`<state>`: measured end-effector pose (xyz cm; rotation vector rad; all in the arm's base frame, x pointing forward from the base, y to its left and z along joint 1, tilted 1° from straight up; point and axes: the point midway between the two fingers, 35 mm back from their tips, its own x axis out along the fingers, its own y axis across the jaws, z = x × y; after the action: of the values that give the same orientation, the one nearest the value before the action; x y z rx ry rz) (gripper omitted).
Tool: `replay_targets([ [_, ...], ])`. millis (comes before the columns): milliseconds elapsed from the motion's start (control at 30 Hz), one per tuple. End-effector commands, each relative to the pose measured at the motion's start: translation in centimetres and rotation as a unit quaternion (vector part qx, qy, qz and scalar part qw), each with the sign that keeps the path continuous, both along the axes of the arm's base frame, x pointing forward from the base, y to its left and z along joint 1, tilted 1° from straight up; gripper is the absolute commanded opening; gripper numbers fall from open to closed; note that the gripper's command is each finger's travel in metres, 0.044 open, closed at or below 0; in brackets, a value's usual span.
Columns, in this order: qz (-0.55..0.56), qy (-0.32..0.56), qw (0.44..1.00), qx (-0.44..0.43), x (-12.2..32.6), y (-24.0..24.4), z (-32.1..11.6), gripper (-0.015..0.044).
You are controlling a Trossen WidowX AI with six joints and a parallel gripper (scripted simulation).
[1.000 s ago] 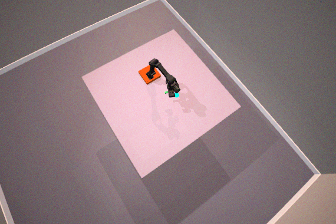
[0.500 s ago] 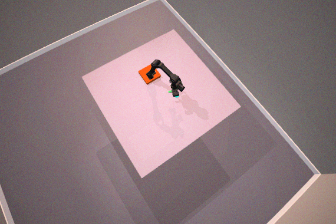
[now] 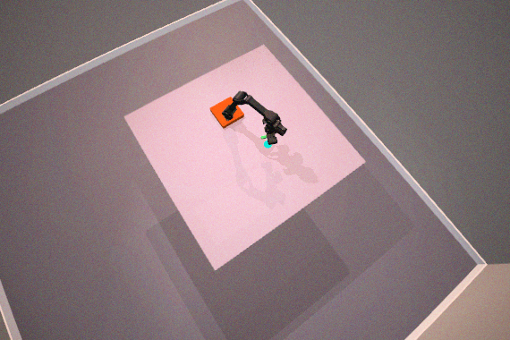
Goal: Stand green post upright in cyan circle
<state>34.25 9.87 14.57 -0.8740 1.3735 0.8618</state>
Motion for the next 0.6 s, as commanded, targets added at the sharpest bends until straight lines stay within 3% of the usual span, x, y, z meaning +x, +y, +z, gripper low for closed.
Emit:
replay_targets([
  [0,0.000,0.000,1.000,-0.002,0.2,0.7,0.0,0.0022],
  [567,-0.025,-0.021,0.999,0.043,1.3,1.2,-1.1,0.0022],
])
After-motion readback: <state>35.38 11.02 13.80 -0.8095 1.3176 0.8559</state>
